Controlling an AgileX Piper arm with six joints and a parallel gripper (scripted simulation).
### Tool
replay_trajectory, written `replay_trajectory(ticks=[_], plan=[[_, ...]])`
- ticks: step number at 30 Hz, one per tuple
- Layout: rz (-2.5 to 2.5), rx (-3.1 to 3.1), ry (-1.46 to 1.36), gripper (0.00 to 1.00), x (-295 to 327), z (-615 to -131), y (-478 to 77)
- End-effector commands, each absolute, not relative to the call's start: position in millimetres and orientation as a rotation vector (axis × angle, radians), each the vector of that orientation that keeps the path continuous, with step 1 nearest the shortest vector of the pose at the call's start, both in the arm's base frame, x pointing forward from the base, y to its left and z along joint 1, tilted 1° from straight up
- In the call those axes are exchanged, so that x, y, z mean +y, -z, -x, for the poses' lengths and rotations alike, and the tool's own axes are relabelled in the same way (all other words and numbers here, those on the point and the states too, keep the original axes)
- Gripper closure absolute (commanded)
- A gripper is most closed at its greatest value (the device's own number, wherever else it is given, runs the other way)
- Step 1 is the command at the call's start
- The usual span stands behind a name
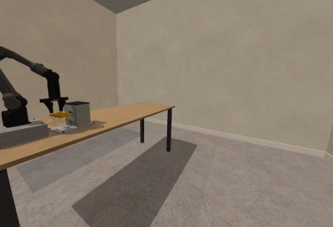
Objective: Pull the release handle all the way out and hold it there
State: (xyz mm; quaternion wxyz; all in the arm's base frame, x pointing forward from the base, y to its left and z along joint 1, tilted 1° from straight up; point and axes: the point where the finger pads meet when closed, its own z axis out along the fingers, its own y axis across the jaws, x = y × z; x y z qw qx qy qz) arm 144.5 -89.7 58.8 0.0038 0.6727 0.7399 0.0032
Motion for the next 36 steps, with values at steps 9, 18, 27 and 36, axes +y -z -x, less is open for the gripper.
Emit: replay_trajectory(ticks=[9, 18, 27, 36], plan=[[-2.111, 2.322, -0.009, 0.34, -89, -144, -53], [-2.111, 2.322, -0.009, 0.34, -89, -144, -47], [-2.111, 2.322, -0.009, 0.34, -89, -144, -39], [-2.111, 2.322, -0.009, 0.34, -89, -144, -35]])
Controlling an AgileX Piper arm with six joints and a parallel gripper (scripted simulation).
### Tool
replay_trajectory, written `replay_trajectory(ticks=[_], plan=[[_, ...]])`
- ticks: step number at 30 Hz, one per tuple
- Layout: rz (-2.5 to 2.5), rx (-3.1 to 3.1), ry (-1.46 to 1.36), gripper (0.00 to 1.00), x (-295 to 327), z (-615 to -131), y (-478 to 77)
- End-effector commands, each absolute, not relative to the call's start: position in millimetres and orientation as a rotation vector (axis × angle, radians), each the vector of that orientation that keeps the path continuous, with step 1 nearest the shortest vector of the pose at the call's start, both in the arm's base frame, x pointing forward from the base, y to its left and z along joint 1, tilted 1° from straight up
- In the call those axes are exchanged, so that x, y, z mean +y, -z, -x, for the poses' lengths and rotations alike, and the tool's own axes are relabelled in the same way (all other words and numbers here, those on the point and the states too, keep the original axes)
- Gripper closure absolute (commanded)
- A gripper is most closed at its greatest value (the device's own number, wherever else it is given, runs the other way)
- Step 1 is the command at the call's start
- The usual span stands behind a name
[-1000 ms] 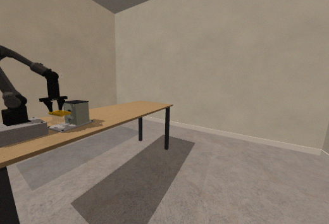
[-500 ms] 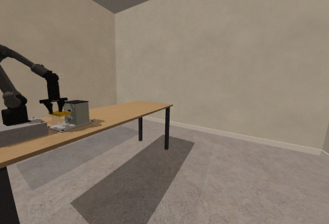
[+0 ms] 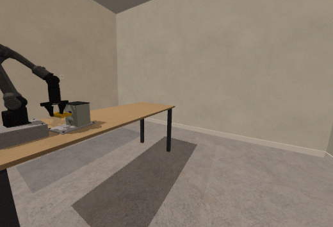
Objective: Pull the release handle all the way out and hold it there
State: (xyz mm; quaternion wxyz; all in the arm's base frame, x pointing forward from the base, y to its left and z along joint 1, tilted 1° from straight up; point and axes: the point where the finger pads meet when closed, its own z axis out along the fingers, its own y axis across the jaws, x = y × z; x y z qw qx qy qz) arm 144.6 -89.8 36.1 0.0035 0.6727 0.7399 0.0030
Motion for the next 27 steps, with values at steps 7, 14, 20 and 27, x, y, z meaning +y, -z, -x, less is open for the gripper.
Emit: replay_trajectory(ticks=[7, 14, 20, 27], plan=[[-2.110, 2.321, -0.010, 0.34, -89.3, -144.4, -32.8], [-2.110, 2.321, -0.010, 0.34, -89.3, -144.4, -32.3], [-2.110, 2.321, -0.010, 0.34, -89.3, -144.4, -32.3], [-2.110, 2.321, -0.010, 0.34, -89.3, -144.4, -32.3]])
